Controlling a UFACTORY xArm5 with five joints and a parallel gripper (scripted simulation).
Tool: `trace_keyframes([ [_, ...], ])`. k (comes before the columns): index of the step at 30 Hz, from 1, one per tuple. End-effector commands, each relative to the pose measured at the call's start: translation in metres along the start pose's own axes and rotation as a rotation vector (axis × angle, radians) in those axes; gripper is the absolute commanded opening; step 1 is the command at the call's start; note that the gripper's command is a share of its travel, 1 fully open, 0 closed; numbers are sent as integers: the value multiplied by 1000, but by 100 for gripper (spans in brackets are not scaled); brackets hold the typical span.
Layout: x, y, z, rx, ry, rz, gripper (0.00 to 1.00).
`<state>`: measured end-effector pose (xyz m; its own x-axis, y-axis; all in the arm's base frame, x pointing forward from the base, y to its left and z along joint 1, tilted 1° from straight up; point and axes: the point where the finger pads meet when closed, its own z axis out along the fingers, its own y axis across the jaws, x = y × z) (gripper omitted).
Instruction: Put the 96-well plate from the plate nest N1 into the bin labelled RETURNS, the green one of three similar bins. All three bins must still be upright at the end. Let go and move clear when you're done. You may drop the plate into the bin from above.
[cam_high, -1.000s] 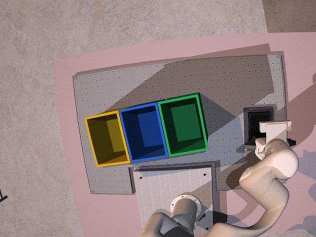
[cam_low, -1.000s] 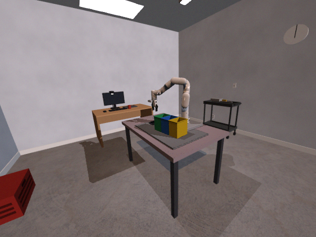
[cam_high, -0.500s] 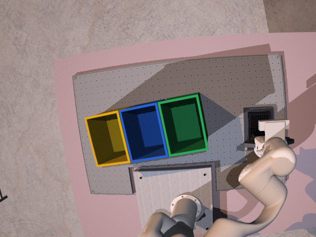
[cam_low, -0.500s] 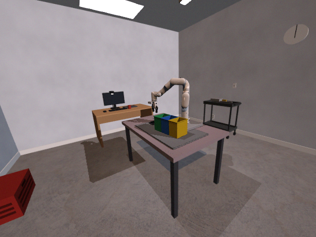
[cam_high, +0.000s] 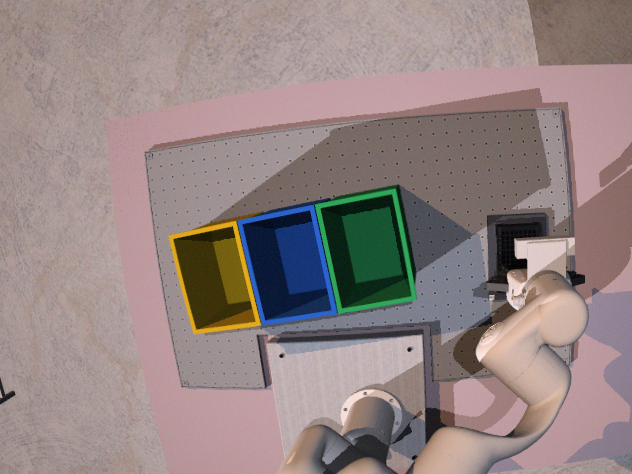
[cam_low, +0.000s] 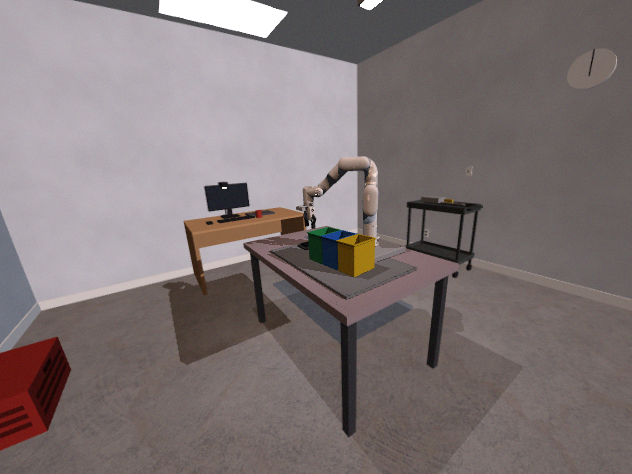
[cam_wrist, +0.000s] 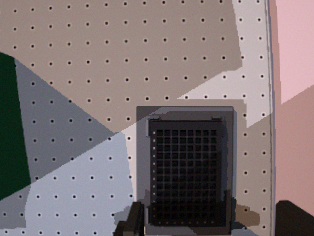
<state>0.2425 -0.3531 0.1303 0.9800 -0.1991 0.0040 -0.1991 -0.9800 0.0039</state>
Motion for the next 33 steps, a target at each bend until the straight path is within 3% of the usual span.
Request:
trace_keyframes([
  [1, 1, 1, 7, -3, 3, 0, 100],
  [33, 2, 0, 53, -3, 3, 0, 100],
])
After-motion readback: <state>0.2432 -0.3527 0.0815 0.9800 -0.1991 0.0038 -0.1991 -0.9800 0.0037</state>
